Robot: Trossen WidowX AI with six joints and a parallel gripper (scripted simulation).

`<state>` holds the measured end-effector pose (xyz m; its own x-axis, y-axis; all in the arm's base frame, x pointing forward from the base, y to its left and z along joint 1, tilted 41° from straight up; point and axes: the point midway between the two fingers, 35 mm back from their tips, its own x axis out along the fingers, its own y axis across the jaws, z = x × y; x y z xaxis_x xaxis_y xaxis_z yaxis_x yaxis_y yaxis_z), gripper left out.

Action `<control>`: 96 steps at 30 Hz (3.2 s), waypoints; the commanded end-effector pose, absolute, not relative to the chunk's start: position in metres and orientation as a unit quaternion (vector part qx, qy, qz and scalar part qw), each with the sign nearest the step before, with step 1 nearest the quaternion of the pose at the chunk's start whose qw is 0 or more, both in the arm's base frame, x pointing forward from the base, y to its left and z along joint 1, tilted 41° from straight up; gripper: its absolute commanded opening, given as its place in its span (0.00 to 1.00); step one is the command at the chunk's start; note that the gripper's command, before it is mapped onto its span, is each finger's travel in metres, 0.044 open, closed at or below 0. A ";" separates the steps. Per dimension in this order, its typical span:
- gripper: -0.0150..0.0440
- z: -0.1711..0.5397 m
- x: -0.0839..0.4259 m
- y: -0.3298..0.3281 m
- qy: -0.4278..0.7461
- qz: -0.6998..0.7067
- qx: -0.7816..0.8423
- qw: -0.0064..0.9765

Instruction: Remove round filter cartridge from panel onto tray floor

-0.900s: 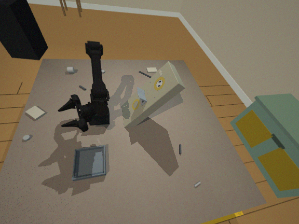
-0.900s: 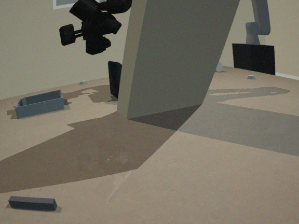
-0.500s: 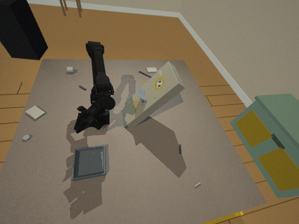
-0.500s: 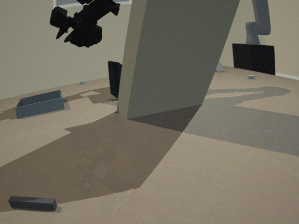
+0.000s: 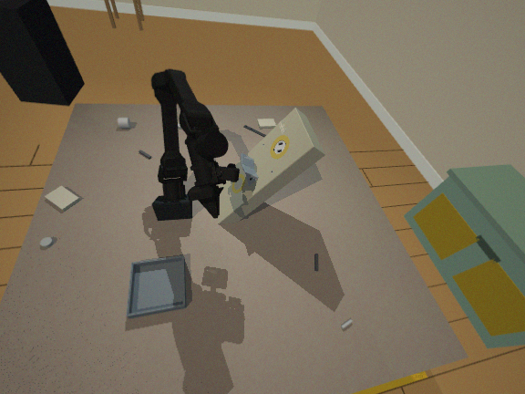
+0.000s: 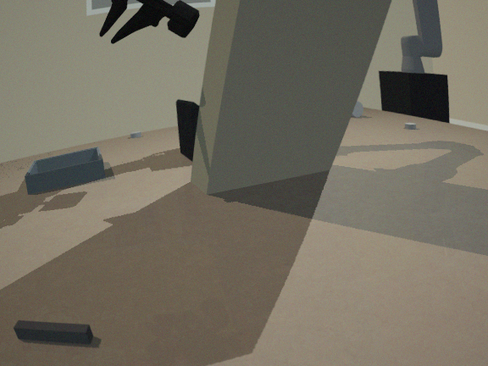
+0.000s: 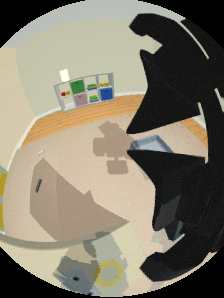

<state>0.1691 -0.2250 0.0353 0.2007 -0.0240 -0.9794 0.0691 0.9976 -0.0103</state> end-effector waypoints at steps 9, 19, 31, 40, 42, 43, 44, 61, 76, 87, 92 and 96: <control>0.41 0.168 0.276 -0.157 0.392 0.045 0.413 0.821; 0.41 0.220 0.292 -0.133 0.341 0.104 0.531 0.769; 0.41 0.214 0.301 -0.128 0.343 0.103 0.529 0.769; 0.41 0.208 0.312 -0.121 0.344 0.103 0.529 0.769; 0.41 0.206 0.315 -0.119 0.344 0.103 0.529 0.769; 0.41 0.206 0.316 -0.119 0.344 0.103 0.529 0.769; 0.41 0.205 0.317 -0.118 0.343 0.103 0.529 0.769; 0.41 0.197 0.334 -0.104 0.340 0.105 0.530 0.770; 0.41 0.196 0.334 -0.104 0.340 0.105 0.530 0.770; 0.41 0.198 0.335 -0.105 0.340 0.105 0.530 0.770; 0.41 0.197 0.335 -0.104 0.340 0.105 0.530 0.770; 0.41 0.196 0.337 -0.103 0.340 0.105 0.530 0.770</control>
<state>0.3361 -0.1033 0.1980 0.7480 0.5238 -0.4075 0.1922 0.4167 0.8885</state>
